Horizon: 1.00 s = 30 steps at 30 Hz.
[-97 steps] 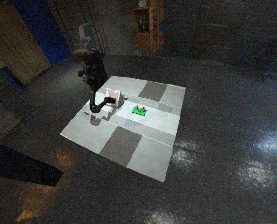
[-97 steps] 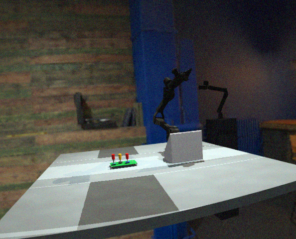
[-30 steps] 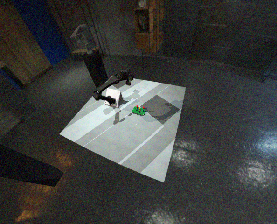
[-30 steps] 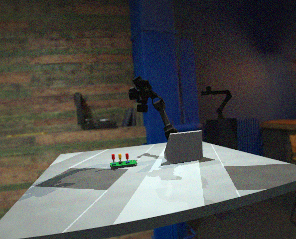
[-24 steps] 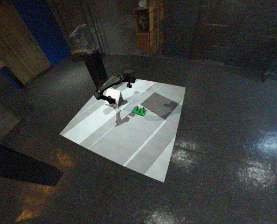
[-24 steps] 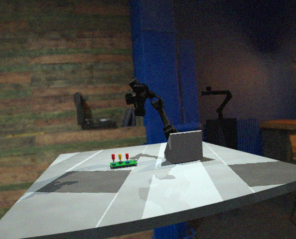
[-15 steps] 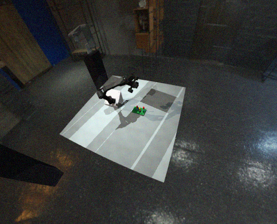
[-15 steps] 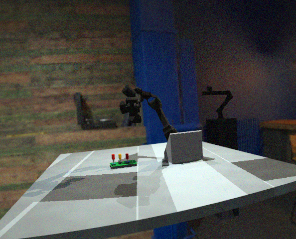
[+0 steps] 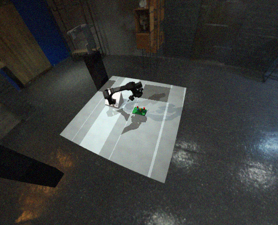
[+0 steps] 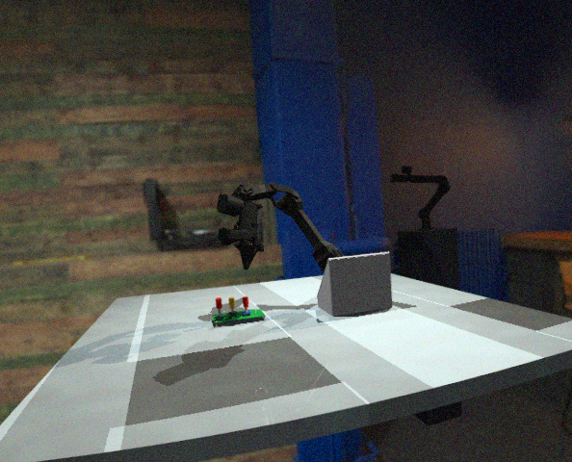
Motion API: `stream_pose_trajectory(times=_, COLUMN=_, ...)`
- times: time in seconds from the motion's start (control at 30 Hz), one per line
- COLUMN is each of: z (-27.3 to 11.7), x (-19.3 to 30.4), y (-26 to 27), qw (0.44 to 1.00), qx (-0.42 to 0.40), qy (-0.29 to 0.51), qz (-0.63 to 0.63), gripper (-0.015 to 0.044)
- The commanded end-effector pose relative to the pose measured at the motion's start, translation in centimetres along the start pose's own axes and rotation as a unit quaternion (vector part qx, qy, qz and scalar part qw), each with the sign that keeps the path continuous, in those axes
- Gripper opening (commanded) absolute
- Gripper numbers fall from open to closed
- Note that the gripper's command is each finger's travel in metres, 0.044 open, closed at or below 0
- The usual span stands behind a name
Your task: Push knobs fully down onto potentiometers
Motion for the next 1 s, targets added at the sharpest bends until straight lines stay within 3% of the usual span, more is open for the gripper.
stream_pose_trajectory(times=0.0, z=1.6, x=-1.2, y=-2.1, qw=0.998, qx=0.066, qy=0.003, qz=0.001, gripper=0.0)
stream_pose_trajectory(times=0.2, z=3.5, x=-2.6, y=-5.0, qw=0.988, qx=0.151, qy=0.014, qz=-0.01, gripper=0.0)
stream_pose_trajectory(times=0.97, z=6.7, x=-2.5, y=-6.1, qw=0.988, qx=0.153, qy=0.014, qz=-0.01, gripper=0.0)
Point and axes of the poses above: the point midway between the two fingers, 35 mm back from their tips, its own z axis out along the fingers, its own y axis across the jaws, x = y × z, the point moved 1 cm from there along -z, back along the fingers
